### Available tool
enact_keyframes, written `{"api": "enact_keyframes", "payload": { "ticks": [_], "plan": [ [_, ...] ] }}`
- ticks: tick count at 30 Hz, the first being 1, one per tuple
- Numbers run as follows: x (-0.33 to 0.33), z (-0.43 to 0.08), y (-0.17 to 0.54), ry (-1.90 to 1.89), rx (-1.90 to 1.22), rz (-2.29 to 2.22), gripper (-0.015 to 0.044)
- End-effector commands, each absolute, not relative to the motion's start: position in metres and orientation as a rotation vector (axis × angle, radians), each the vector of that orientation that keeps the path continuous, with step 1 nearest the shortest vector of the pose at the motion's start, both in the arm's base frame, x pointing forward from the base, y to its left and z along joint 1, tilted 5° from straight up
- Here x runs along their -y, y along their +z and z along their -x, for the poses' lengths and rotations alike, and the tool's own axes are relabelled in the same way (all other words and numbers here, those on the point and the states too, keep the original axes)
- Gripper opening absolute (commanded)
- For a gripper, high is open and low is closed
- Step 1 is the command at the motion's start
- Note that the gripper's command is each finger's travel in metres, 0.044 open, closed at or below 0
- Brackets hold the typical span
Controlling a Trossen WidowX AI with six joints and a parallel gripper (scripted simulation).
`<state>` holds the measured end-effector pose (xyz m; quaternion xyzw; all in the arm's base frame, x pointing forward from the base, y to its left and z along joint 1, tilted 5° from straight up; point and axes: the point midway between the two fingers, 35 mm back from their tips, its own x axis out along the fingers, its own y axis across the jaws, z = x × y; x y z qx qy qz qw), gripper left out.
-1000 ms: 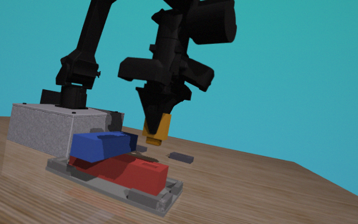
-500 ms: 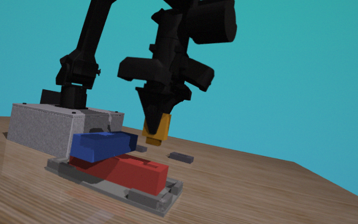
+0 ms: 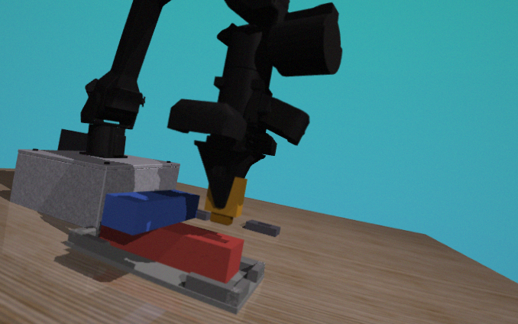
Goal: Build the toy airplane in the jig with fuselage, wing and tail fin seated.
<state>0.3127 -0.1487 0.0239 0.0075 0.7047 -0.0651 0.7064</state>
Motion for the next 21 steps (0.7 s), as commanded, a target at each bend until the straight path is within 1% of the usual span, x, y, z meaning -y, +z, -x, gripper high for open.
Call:
{"api": "enact_keyframes", "payload": {
  "ticks": [1,16,21],
  "plan": [
    [0.15,-0.311,0.016,-0.143,-1.573,-0.01,0.0065],
    [0.151,-0.311,0.0,-0.143,-1.573,-0.01,0.0065],
    [0.15,-0.311,0.001,-0.144,-1.57,-0.018,0.0031]
  ]
}}
